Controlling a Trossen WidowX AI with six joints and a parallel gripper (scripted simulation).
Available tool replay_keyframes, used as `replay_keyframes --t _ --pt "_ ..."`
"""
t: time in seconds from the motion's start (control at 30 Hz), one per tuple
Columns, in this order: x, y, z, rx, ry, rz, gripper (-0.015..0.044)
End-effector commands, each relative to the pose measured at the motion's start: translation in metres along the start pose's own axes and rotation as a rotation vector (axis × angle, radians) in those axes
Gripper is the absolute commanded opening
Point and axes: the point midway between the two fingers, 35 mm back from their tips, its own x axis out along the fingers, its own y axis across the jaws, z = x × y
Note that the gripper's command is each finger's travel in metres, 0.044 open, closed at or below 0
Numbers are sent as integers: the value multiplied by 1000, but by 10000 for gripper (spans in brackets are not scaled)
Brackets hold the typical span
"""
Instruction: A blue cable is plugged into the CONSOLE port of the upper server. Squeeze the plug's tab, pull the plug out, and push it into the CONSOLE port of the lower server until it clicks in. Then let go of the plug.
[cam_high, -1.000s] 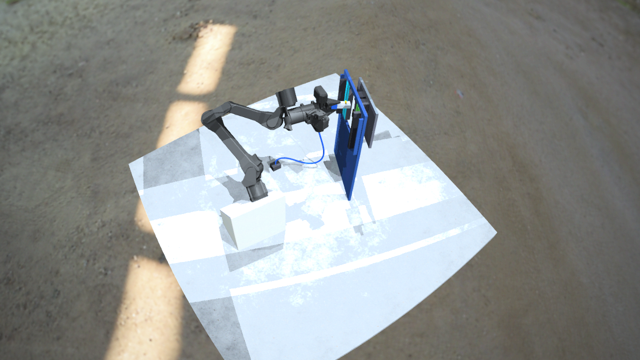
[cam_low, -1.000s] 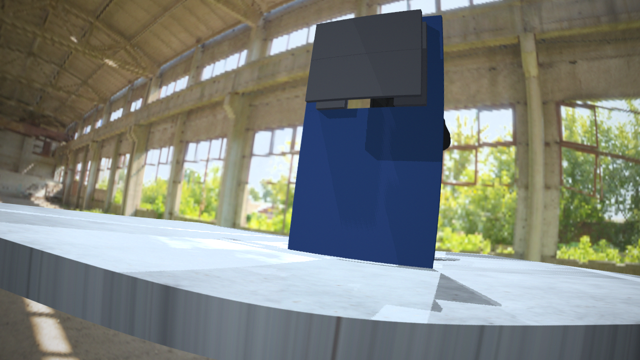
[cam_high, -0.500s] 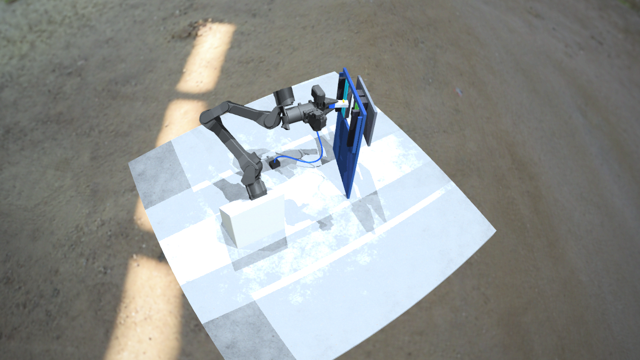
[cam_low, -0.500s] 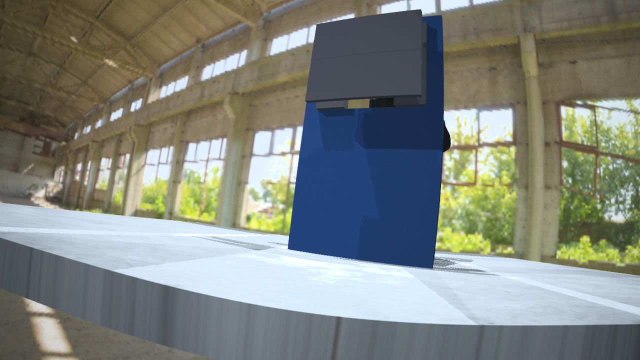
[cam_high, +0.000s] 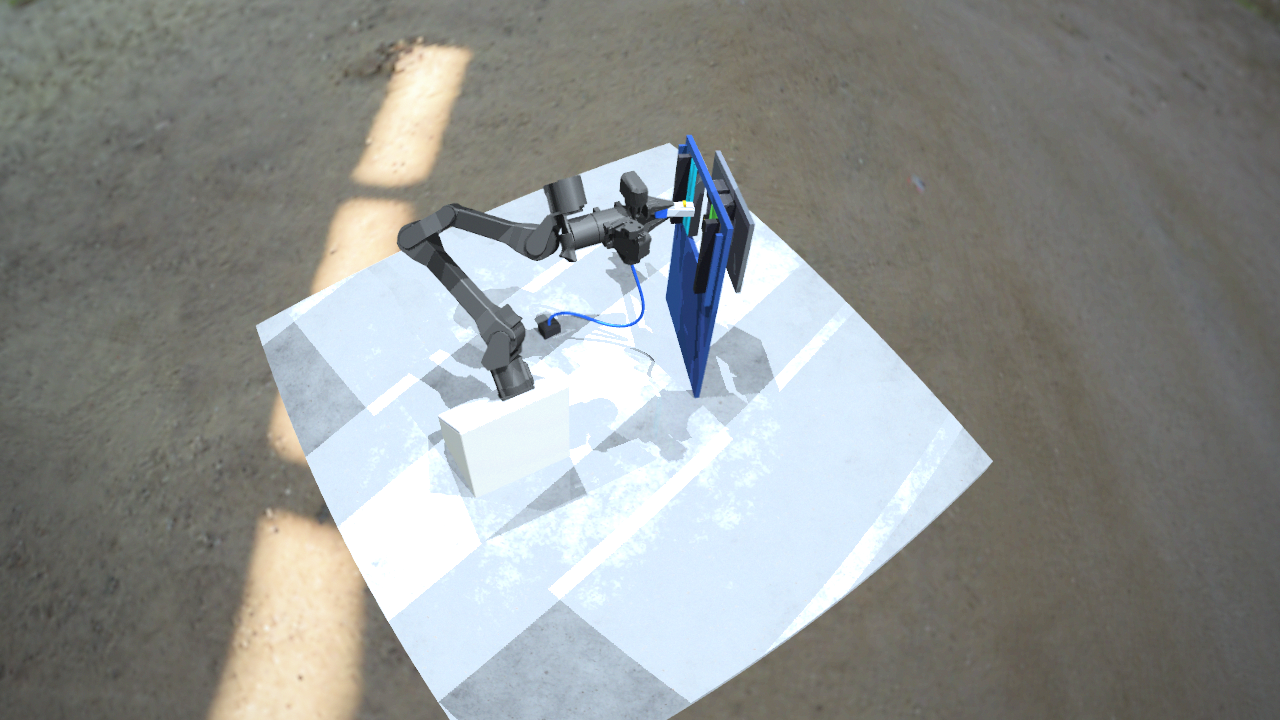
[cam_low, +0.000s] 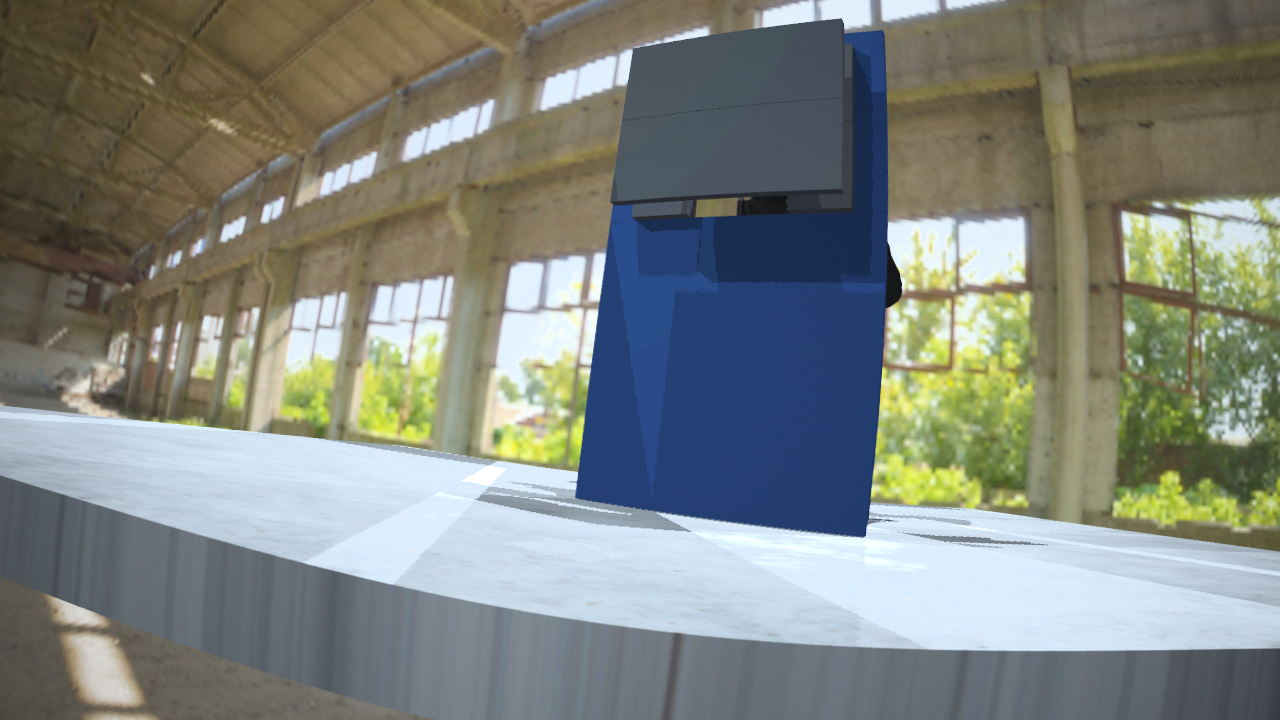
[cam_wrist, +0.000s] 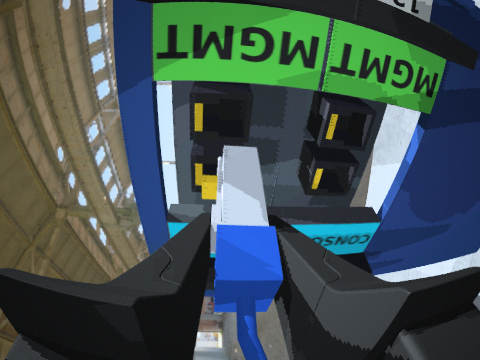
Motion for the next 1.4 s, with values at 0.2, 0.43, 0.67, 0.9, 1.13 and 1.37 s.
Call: replay_keyframes --t 0.2,0.43,0.67,0.9,1.13,1.37 --pt "-6 2 0 -9 4 6 0" --pt "-9 2 1 -9 4 6 0" --pt "-12 2 2 -9 3 6 0" --pt "-15 2 4 -9 3 6 0" --pt "-11 -18 5 -9 3 6 0" --pt "-8 -49 6 -8 4 7 0"
